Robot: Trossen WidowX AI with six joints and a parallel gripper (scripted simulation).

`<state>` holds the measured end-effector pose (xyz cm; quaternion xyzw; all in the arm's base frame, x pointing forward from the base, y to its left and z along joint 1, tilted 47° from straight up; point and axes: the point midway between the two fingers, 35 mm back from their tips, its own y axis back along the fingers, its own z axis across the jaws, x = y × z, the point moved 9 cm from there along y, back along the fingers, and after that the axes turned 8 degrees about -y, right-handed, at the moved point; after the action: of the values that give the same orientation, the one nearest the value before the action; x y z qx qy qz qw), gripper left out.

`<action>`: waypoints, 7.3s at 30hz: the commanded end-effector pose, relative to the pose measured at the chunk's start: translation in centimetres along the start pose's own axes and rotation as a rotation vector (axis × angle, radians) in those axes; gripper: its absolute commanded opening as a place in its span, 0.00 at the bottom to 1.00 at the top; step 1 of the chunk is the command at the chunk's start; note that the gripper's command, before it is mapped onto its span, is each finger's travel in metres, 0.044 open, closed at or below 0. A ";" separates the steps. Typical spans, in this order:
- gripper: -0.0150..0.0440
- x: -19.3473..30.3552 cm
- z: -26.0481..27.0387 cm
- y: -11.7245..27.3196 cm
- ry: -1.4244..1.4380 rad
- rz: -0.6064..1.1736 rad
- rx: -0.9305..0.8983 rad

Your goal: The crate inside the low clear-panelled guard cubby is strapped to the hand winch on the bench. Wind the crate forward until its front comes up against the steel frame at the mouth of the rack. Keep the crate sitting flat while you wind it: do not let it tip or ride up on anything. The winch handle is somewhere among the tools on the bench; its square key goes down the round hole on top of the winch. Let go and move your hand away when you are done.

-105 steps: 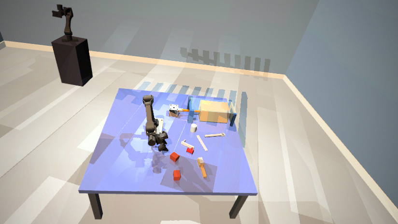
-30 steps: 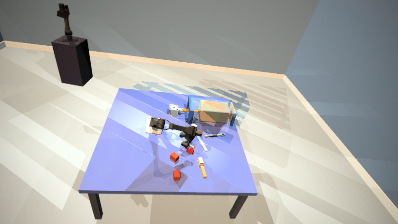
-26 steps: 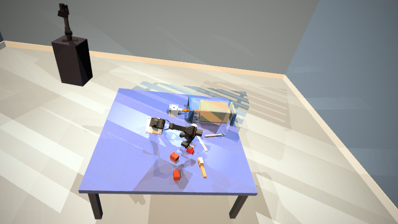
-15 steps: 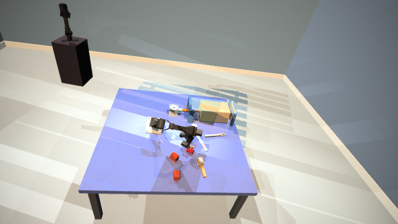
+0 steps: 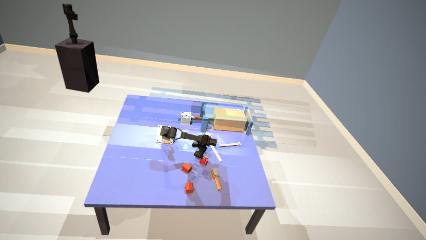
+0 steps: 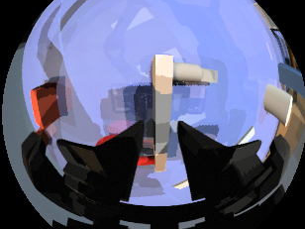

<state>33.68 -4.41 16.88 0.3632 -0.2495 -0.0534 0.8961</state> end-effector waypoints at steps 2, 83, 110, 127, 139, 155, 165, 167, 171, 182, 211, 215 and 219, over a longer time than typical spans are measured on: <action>0.48 0.0 0.0 0.0 -0.001 0.000 0.000; 0.25 -10.9 -11.0 14.2 -0.900 -0.083 0.059; 0.25 -21.2 -15.2 14.5 -1.555 -0.098 0.013; 0.25 -27.7 -16.0 13.8 -1.981 -0.059 -0.014; 0.25 -30.8 -15.9 13.1 -2.199 -0.026 -0.015; 0.25 -28.9 -15.0 12.8 -2.166 -0.238 -0.165; 0.25 -27.6 -14.3 12.3 -2.143 -0.410 -0.283; 0.25 -27.3 -14.2 12.2 -2.138 -0.437 -0.302; 0.25 -26.8 -14.0 11.9 -2.123 -0.509 -0.351; 0.25 -25.6 -13.3 11.0 -2.078 -0.685 -0.472; 0.25 -23.3 -12.1 7.6 -1.896 -1.135 -0.779; 0.25 -23.1 -11.9 6.9 -1.853 -1.215 -0.833; 0.25 -23.0 -11.9 6.4 -1.826 -1.260 -0.864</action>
<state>18.85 14.31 4.73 -0.0770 -0.5571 -0.7882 0.2498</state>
